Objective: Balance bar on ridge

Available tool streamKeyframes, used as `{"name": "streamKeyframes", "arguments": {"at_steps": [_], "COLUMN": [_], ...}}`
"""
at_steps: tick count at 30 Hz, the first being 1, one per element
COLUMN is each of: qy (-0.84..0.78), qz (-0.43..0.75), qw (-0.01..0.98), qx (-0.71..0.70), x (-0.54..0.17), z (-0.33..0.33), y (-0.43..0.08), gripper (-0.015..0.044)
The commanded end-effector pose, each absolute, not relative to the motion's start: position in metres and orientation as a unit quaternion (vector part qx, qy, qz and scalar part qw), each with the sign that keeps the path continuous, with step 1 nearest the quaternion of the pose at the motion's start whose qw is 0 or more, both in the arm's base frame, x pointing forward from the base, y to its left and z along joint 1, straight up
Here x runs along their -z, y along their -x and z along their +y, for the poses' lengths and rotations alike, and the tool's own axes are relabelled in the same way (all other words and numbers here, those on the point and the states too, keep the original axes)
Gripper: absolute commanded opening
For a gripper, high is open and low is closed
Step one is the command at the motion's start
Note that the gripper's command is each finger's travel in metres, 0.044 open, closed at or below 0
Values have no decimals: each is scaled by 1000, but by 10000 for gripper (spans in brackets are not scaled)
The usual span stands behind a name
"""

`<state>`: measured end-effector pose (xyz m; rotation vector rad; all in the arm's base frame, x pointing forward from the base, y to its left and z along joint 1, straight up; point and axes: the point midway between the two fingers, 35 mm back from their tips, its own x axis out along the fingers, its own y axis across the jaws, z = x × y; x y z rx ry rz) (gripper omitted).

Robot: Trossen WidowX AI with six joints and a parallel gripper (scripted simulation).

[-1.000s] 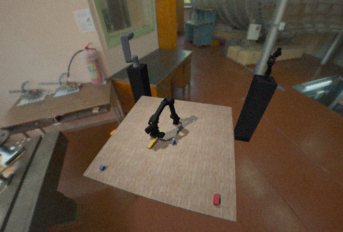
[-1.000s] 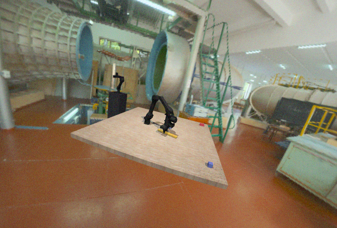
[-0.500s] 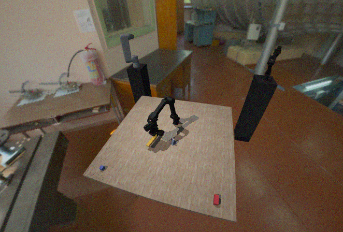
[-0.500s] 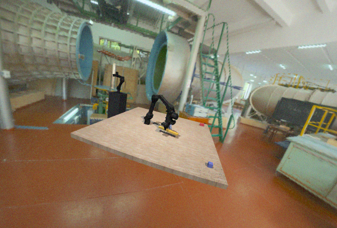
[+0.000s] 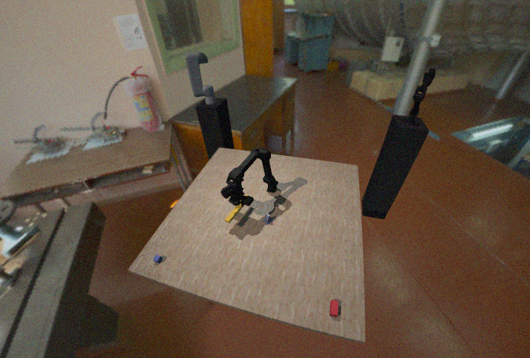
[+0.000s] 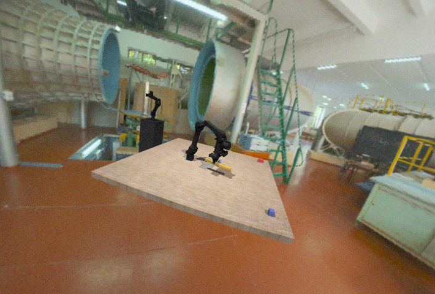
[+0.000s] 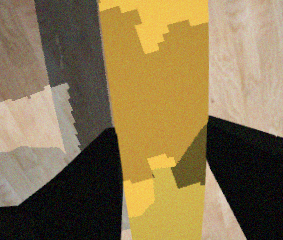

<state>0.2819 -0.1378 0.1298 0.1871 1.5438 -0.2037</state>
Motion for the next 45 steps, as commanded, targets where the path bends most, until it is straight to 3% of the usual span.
{"name": "streamKeyframes", "arguments": {"at_steps": [1, 12, 45], "qy": [-83, -85, -192], "qz": [693, 693, 673], "qw": [710, 710, 689], "qx": [90, 91, 188], "x": [-141, -163, -164], "z": [-137, -132, -3], "y": [-281, -278, -287], "gripper": [0, 0, 0]}}
